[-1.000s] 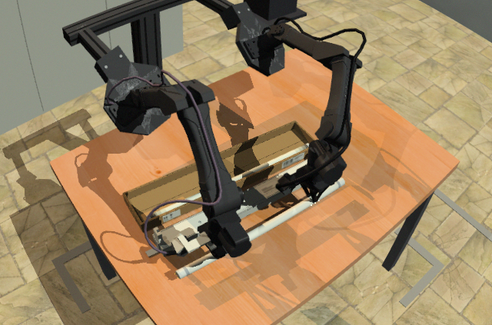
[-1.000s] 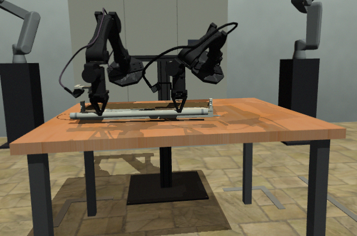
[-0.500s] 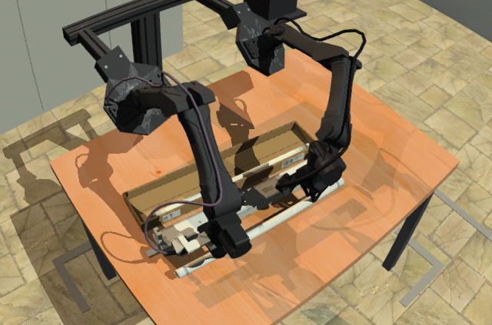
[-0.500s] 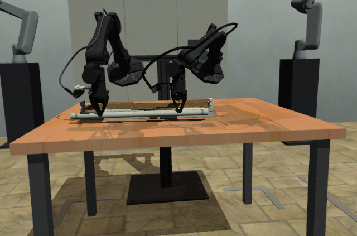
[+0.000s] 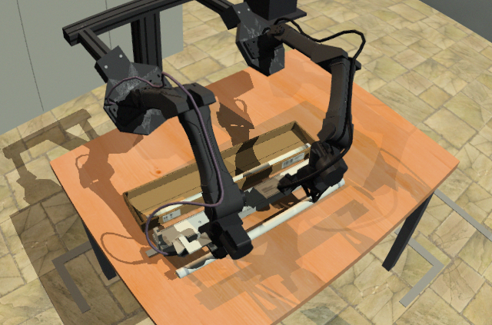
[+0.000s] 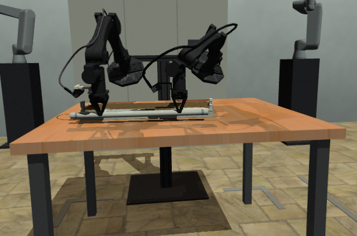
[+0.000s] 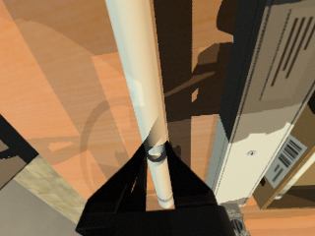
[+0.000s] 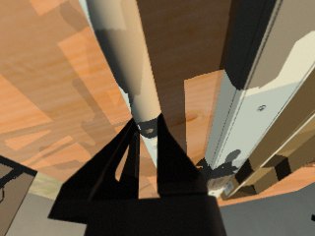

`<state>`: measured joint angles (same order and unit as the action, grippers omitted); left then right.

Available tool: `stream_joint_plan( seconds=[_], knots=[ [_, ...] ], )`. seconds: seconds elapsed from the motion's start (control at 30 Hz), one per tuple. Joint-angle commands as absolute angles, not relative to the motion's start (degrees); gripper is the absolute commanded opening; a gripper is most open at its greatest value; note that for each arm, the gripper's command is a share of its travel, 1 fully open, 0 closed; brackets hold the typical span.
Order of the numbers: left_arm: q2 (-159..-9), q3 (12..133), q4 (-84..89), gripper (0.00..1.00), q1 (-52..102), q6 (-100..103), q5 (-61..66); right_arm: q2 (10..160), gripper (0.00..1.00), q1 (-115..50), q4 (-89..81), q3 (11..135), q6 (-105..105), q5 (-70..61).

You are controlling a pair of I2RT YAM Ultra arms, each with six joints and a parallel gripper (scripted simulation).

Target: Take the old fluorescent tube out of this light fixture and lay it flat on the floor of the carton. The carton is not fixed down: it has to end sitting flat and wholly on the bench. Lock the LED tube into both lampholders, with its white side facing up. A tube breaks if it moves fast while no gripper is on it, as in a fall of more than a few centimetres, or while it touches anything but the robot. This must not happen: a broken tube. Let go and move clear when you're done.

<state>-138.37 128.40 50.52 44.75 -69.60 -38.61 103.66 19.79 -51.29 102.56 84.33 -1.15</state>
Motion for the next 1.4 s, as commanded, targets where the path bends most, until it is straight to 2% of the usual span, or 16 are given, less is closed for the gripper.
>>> stream_joint_plan(
  seconds=[0.0,0.67,1.37],
  knots=[
    [-139.1,130.4,51.7,0.11,46.3,-68.8,-37.7,104.7,0.11,20.3,-53.3,104.5,84.7,-0.4],
    [-142.6,139.1,60.3,0.11,45.6,-67.1,-36.2,107.1,0.11,19.1,-59.2,109.5,84.9,0.1],
    [-143.4,141.6,58.9,0.11,44.7,-68.2,-36.0,108.0,0.11,18.7,-56.6,107.9,84.6,0.1]
  ],
)
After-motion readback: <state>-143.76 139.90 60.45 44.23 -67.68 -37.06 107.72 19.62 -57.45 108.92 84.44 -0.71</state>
